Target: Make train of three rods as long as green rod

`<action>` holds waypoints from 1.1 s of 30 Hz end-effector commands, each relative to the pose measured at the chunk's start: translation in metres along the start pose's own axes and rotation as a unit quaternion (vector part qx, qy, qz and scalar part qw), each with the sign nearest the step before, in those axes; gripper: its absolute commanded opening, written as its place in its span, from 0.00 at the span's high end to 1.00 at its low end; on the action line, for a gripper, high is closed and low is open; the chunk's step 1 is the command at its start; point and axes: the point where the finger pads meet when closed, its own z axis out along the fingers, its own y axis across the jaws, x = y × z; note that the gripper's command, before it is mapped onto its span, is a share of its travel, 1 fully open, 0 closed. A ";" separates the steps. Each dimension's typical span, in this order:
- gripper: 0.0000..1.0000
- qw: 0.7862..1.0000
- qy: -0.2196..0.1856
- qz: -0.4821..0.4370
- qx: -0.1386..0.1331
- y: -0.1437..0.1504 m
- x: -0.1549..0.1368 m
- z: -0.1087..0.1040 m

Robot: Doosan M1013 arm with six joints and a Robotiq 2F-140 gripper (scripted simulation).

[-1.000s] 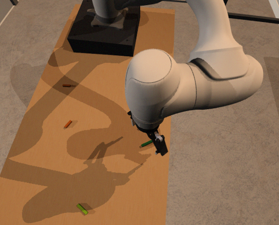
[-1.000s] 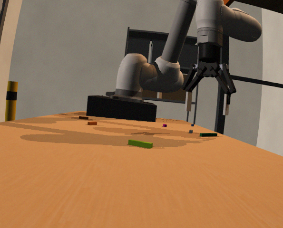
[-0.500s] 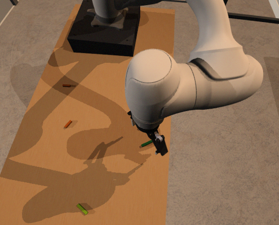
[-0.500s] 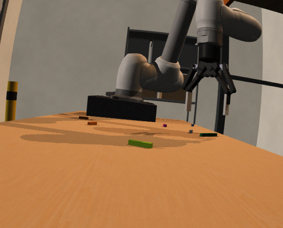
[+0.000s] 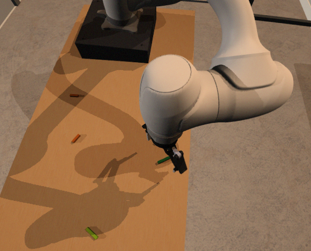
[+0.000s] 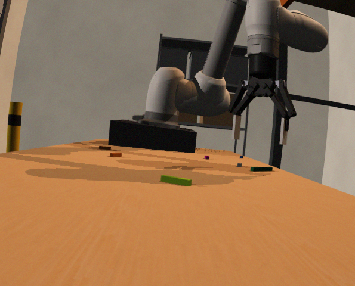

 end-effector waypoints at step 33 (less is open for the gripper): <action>0.00 0.980 0.000 -0.197 0.002 -0.083 0.057 0.001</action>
